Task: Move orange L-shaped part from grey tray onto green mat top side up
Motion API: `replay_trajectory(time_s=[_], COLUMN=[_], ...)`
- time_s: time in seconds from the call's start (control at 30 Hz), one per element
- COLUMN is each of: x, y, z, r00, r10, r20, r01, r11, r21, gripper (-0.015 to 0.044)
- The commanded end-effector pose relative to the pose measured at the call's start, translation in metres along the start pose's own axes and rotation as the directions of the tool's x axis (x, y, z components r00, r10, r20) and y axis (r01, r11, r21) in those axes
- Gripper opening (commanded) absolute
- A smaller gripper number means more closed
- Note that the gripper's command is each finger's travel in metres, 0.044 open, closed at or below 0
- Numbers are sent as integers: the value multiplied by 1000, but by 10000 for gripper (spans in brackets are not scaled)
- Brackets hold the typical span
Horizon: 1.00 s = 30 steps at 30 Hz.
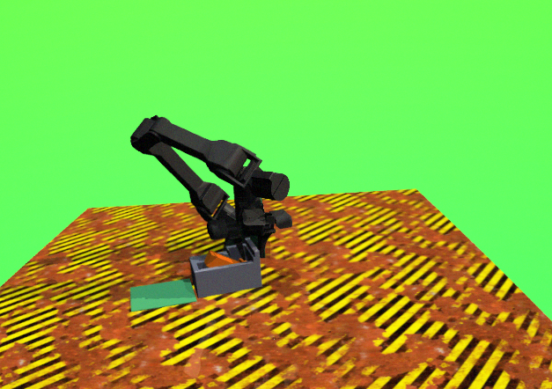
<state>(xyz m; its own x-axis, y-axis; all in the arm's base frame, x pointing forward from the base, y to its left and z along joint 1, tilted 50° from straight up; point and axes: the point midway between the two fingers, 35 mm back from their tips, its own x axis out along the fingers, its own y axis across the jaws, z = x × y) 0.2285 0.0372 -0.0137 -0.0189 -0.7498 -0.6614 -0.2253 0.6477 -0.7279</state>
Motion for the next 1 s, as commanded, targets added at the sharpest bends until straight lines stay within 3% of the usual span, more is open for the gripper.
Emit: replay_trajectory(time_s=[0.0,0.97], x=[8,18], y=[-1,1], z=[-2,-1], r00=[1000,1000], r10=[-5,0], r20=[-5,2], r01=[5,0], r11=[1000,1000], r21=[-5,-3], gripper=[180,180])
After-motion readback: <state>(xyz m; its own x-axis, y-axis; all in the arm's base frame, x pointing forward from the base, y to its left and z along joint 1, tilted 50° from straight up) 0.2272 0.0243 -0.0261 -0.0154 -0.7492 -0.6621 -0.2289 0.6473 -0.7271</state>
